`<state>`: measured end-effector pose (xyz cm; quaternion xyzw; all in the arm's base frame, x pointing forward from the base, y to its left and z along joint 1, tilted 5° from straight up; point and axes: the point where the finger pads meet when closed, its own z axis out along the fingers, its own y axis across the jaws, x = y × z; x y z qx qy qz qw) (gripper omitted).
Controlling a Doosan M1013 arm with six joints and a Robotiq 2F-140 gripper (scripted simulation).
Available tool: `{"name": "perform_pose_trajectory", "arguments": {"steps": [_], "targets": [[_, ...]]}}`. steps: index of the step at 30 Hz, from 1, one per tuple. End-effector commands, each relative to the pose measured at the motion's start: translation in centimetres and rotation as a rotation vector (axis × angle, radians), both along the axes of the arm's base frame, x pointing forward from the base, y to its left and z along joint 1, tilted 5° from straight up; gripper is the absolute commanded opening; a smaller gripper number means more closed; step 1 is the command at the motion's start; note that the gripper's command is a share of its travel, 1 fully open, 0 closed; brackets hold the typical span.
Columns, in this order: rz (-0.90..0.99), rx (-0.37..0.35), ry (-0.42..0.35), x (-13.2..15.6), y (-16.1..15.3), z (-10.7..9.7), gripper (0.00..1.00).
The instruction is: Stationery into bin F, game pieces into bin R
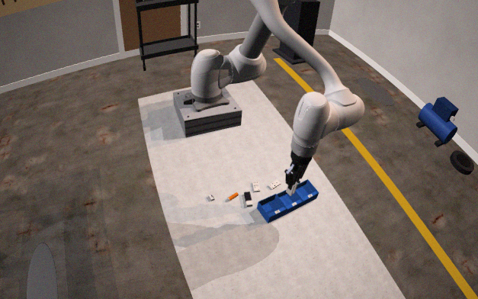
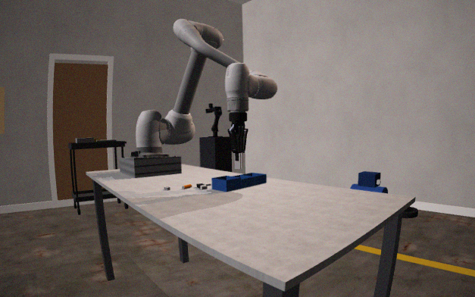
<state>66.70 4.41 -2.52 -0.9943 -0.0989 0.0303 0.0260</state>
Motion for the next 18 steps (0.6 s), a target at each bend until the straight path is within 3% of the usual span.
{"name": "perform_pose_trajectory", "arguments": {"steps": [1, 18], "targets": [[0.0, 0.0, 0.0, 0.0, 1.0, 0.2, 0.05], [0.0, 0.0, 0.0, 0.0, 8.4, 0.5, 0.05]]}}
